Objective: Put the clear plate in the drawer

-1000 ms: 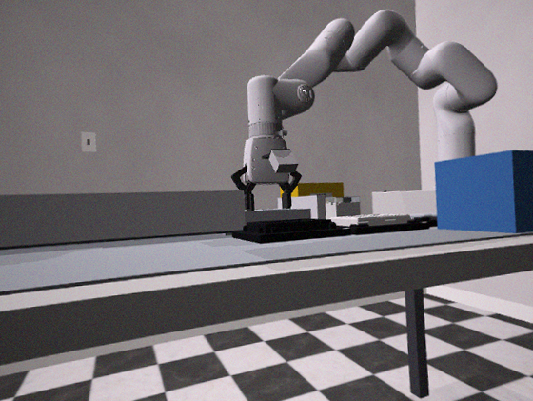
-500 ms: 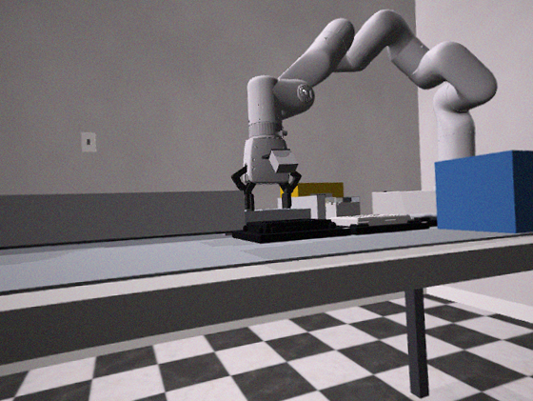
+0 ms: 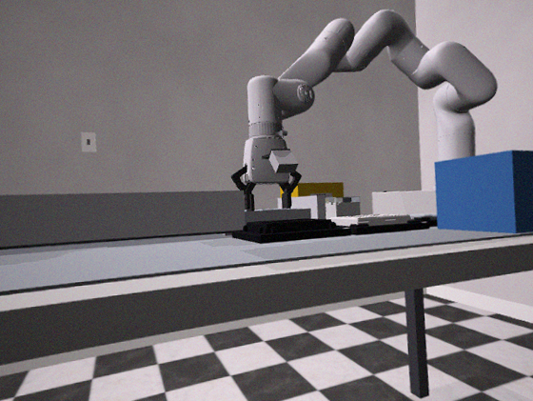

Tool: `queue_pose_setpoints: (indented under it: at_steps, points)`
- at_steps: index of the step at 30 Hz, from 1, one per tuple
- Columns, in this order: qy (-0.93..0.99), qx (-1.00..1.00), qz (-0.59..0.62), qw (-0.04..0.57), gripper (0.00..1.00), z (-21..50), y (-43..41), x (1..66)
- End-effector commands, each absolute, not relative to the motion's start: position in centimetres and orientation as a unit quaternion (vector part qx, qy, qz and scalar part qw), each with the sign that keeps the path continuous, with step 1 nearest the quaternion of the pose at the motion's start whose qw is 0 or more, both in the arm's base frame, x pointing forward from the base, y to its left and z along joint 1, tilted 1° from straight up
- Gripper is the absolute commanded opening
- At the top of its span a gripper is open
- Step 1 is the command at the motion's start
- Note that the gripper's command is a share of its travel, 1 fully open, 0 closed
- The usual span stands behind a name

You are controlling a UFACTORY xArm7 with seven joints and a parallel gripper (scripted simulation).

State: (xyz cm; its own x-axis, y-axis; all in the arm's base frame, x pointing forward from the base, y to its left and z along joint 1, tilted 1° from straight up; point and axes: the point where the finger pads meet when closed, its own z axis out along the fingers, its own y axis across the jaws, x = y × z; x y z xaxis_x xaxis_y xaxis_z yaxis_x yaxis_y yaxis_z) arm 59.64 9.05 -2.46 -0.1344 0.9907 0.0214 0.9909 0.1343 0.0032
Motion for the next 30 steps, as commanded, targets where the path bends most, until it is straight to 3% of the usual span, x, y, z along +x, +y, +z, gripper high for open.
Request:
queue_pose_setpoints:
  at_steps: [1,30]
  points:
    - [-0.753,-0.658,-0.01,0.005,0.0,-2.2,9.1,59.8]
    - [-0.753,-0.658,-0.01,0.005,0.0,-3.7,9.1,59.8]
